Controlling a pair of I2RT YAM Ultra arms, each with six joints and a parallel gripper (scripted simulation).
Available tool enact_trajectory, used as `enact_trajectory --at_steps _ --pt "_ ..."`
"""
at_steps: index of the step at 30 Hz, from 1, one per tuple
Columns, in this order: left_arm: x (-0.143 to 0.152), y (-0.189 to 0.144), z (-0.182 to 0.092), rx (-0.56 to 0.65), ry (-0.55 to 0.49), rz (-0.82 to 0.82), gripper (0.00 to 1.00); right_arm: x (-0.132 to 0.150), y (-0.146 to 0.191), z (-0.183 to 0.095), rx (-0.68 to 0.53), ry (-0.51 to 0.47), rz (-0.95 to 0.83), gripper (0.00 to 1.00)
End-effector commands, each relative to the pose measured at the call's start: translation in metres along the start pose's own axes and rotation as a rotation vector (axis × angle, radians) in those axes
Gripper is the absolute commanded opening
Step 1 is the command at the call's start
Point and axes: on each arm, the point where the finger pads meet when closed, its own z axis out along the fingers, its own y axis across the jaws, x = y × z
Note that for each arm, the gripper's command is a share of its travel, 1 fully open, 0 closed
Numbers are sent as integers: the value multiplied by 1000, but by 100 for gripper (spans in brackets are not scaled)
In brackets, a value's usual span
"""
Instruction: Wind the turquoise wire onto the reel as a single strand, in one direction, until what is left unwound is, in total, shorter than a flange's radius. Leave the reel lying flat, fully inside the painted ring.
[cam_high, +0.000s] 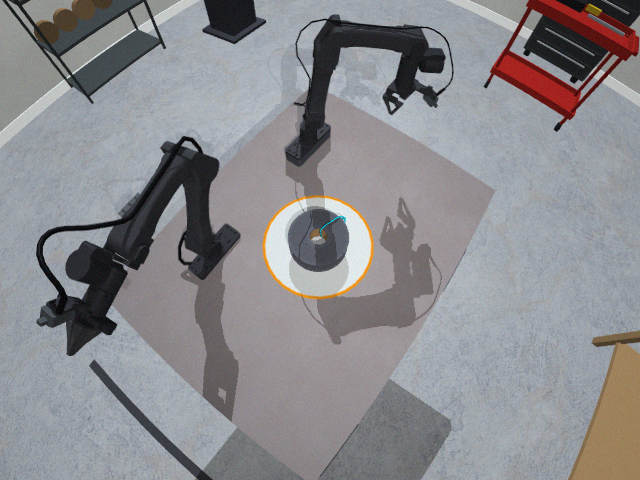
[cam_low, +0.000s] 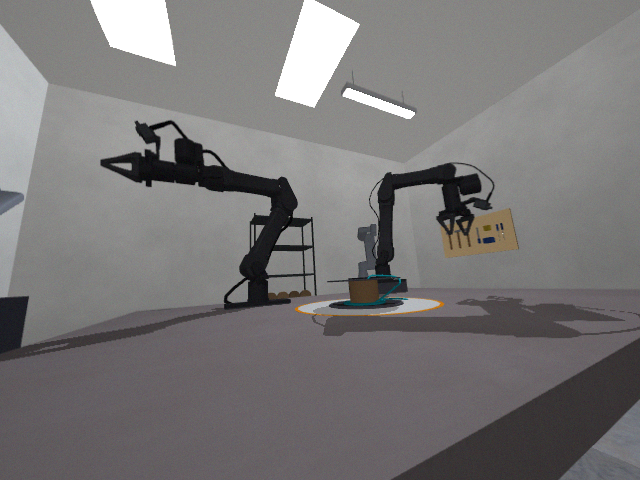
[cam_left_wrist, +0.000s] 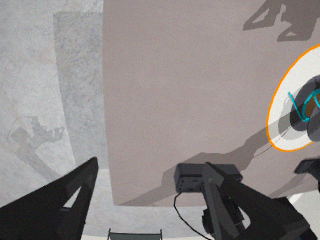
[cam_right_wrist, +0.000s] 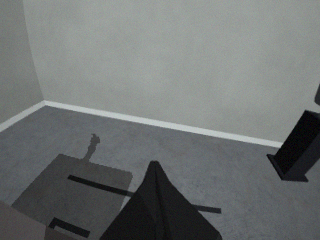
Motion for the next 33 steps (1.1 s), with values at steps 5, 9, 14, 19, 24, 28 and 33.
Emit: enact_trajectory --at_steps 5,9,14,19,24,28,33 --pt "-6 1 -18 -43 -43 5 100 -27 92 -23 -249 -82 -4 0" --pt "-6 1 -18 -43 -43 5 100 -26 129 -35 -351 -82 -8 0" --pt "-6 1 -18 -43 -43 5 100 -22 231 -91 -658 -81 -21 0" --pt "-6 1 -18 -43 -43 5 100 -15 313 -179 -974 -78 -34 0" --pt "-6 1 -18 -43 -43 5 100 -10 348 -242 -1164 -76 -42 0" --pt "-6 1 -18 -43 -43 5 100 -3 374 -335 -1417 -72 -53 0" --pt "-6 1 -18 -43 -43 5 100 7 373 -455 -1734 -65 -67 0"
